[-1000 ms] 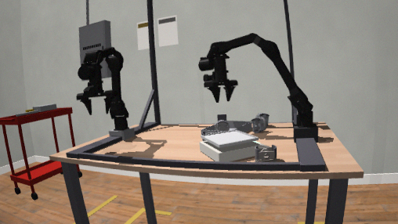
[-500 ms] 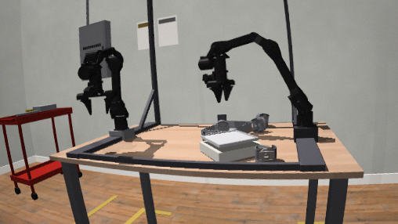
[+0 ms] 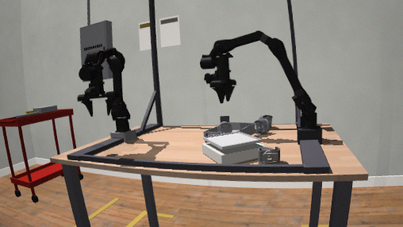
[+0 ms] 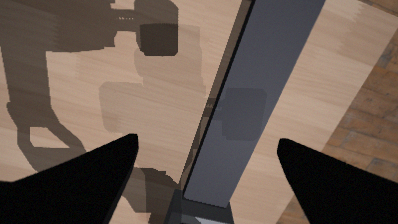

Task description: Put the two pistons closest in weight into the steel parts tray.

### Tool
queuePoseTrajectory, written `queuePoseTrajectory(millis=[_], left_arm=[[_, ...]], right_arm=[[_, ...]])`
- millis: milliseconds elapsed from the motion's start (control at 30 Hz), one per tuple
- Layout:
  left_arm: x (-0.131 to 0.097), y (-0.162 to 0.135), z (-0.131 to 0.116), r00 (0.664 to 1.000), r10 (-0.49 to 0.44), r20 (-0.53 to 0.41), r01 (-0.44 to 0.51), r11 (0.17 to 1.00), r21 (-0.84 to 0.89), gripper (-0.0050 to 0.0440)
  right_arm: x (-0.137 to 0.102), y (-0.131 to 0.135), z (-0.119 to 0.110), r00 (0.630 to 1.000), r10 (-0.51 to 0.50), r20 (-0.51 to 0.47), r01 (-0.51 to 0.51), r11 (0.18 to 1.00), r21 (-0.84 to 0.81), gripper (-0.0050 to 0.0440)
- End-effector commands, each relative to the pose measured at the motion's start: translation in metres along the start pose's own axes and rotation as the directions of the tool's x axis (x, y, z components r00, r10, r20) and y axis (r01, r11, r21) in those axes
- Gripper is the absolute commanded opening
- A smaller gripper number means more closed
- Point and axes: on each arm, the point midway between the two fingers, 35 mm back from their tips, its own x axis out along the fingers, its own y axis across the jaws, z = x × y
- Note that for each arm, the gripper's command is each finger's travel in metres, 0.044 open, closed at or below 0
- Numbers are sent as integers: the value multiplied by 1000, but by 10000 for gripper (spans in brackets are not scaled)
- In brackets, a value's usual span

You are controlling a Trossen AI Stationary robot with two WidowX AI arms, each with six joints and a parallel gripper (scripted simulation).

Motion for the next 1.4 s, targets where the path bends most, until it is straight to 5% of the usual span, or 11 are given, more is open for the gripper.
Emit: queuePoseTrajectory(millis=[0,1367], left_arm=[[-21,18,-4,998,1,58,3,997,-71,378],[-16,171,-101,999,16,28,1,855,-518,378]], right_arm=[[-8,0,5,999,2,32,-3,1000,1,400],[-8,0,5,999,2,32,-3,1000,1,400]])
